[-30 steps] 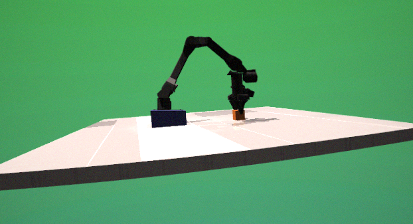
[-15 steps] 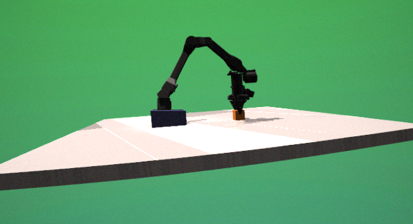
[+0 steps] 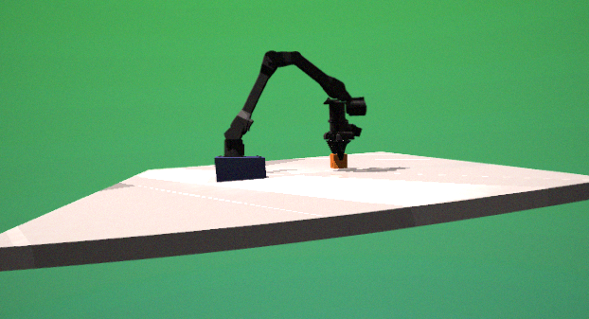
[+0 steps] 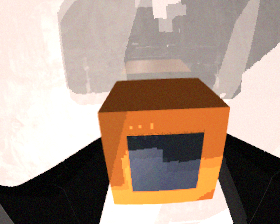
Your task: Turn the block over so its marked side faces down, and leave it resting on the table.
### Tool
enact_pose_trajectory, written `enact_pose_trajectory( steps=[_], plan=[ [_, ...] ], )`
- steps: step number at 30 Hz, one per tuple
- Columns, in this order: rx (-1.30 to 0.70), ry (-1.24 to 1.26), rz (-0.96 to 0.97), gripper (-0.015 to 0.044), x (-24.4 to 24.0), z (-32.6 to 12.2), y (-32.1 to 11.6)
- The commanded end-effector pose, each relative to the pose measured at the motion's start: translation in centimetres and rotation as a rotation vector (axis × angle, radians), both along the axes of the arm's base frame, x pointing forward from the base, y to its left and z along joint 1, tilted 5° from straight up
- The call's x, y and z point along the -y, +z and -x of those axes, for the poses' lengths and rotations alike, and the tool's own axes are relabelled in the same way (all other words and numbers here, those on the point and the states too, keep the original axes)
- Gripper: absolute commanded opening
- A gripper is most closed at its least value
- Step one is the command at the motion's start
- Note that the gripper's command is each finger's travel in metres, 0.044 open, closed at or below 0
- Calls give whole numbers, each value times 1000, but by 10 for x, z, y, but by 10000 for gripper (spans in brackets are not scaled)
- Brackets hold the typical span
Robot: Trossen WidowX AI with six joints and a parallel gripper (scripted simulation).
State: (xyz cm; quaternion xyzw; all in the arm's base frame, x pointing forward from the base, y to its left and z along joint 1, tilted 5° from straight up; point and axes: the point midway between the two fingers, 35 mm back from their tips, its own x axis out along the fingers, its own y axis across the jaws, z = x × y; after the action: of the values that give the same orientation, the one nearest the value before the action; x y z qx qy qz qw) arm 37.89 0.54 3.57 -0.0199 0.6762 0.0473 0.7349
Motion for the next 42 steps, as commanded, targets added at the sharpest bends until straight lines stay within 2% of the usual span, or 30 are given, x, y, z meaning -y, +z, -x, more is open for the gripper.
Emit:
enact_pose_trajectory(
  steps=[1,7,42],
  plan=[
    [22,3,-3,0,0,-3,19],
    [45,2,-5,0,0,-3,18],
    [538,-15,-54,0,0,2,11]
  ],
)
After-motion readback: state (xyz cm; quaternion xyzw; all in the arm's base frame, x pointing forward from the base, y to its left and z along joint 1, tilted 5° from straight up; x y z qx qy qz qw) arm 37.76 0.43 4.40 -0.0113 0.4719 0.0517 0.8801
